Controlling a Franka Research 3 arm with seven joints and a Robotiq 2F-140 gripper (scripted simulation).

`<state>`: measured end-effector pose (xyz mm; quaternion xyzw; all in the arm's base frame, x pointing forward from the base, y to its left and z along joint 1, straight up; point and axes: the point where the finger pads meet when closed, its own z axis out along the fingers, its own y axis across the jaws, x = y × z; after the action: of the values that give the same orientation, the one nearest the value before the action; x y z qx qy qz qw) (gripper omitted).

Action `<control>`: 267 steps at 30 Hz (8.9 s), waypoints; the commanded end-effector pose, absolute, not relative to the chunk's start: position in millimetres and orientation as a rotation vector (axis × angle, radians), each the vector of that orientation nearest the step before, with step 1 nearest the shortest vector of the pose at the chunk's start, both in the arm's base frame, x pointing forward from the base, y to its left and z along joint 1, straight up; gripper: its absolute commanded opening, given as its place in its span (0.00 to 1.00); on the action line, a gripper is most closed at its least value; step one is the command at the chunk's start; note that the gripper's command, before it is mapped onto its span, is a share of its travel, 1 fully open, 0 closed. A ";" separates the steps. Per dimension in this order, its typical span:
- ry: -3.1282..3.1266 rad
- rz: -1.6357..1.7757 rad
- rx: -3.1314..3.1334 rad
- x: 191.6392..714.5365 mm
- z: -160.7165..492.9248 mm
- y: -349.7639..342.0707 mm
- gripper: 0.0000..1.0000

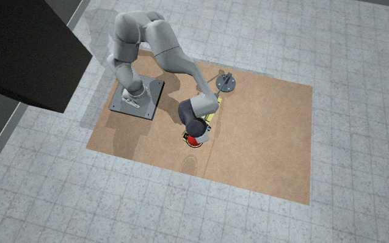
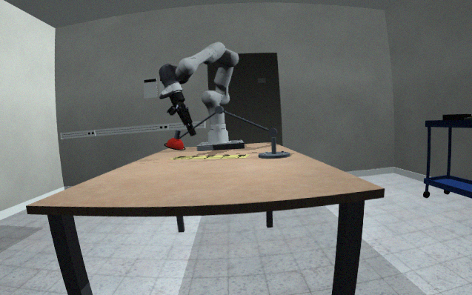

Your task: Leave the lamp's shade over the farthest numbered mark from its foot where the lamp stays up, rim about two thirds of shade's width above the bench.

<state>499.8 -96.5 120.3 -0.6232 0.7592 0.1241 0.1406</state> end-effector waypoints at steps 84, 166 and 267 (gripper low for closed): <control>2.193 0.353 -1.808 498.9 115.3 -103.5 1.00; 2.174 0.299 -1.823 496.5 229.4 -153.1 1.00; 2.115 0.236 -1.906 524.5 325.7 18.4 1.00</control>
<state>523.5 5.4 325.3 -0.6692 0.7253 0.0787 0.1408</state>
